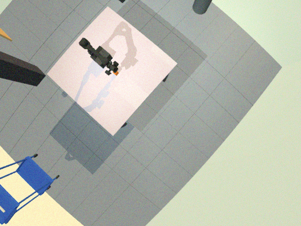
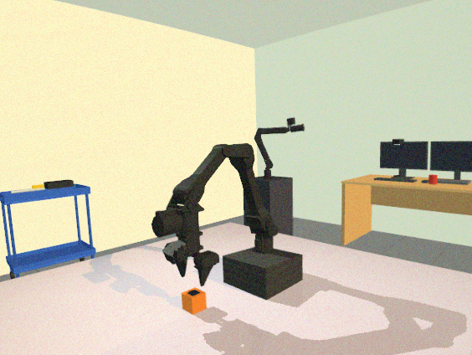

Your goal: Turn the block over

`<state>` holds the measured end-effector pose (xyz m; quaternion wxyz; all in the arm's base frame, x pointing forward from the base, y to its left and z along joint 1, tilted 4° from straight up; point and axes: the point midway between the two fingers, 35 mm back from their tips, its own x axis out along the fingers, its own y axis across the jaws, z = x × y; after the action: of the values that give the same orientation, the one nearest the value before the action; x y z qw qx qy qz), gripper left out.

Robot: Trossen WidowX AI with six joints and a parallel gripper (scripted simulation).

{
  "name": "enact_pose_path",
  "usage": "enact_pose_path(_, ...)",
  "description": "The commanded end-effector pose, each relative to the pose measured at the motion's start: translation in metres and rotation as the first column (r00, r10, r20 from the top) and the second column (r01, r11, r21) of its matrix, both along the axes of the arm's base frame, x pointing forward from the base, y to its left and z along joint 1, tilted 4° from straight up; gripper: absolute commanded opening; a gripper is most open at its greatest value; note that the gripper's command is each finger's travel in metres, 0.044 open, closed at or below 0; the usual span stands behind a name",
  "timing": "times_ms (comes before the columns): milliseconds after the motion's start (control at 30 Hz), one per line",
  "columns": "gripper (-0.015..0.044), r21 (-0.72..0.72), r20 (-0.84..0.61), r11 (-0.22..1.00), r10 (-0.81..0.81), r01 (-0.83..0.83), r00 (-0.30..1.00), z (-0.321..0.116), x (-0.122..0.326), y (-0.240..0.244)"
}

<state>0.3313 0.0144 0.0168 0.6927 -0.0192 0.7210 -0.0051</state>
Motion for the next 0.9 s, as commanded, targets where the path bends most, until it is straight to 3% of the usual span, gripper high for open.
enact_pose_path(0, 0.0440, -0.003, 0.002, 1.000, 0.005, -0.005, 1.000, -0.007, -0.001, -0.001)
enact_pose_path(867, 0.0440, -0.003, 0.002, 1.000, 0.005, -0.005, 1.000, -0.054, -0.003, -0.001)
